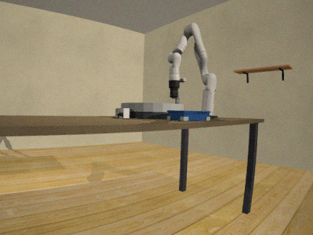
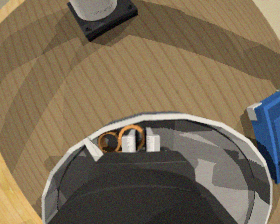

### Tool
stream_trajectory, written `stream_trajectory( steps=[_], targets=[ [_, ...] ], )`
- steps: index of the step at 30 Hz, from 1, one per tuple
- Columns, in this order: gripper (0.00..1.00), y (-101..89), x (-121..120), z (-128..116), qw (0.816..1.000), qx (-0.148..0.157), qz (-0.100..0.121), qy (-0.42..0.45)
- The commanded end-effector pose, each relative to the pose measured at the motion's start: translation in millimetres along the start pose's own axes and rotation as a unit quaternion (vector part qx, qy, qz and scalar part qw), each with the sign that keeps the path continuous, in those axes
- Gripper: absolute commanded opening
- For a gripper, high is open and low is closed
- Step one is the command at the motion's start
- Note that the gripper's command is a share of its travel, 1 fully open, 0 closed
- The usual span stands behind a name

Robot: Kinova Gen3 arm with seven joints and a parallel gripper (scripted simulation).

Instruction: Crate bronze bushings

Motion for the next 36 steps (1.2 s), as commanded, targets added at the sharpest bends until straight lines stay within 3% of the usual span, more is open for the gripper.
stream_trajectory(
  steps=[1, 36],
  targets=[
    [0.0, -1.2, 0, -1, 1.0, -0.002, 0.0, 0.0],
    [0.0, -16.1, 0, -1, 1.0, -0.002, 0.0, 0.0]
  ],
)
Point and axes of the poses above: the point where the finger pads meet when closed, its own y axis out along the fingers, its own x axis across the jaws, z = x × y, the point moved 2 cm from there along -y, back along the fingers, and after that the axes turned 14 degrees about -y, right-handed, at the moved point
